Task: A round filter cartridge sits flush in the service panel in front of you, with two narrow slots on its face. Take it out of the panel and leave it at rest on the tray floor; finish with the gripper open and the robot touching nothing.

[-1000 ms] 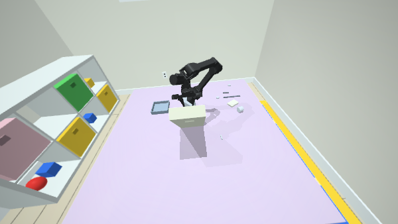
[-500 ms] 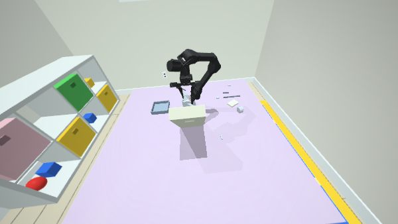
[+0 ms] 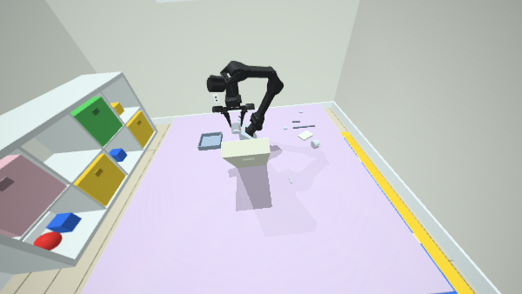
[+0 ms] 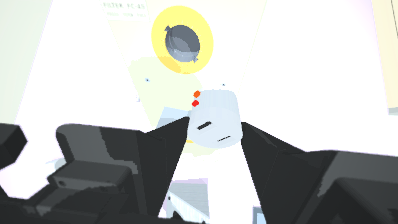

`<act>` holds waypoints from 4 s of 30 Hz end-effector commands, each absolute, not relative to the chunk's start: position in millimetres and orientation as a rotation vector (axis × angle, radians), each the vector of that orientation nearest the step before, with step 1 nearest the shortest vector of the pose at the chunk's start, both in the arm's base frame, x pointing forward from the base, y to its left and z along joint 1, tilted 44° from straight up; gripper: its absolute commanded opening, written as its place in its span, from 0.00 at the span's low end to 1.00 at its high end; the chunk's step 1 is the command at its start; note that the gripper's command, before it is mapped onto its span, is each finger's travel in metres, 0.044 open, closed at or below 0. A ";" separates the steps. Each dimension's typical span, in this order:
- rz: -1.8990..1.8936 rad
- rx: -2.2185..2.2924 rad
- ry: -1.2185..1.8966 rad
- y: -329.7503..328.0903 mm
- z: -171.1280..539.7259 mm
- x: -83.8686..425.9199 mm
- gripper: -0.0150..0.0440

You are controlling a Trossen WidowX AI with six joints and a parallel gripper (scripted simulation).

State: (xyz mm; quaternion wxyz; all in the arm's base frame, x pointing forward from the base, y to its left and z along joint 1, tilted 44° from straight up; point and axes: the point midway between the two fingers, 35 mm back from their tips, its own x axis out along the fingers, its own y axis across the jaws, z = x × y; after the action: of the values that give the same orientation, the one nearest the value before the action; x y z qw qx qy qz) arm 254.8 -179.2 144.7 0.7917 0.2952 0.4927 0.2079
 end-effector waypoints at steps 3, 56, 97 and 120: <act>0.463 0.630 1.069 -200.6 117.1 258.2 0.25; -0.897 1.201 1.427 -287.6 -85.6 58.6 0.25; -1.265 1.315 1.462 -184.6 -192.2 -41.4 0.25; -1.263 1.326 1.457 -195.0 -182.1 -39.1 1.00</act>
State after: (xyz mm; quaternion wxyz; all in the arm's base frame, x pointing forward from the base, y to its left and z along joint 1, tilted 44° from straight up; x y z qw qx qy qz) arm -39.8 -185.9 -188.7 0.3889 0.5228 0.5752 -0.4946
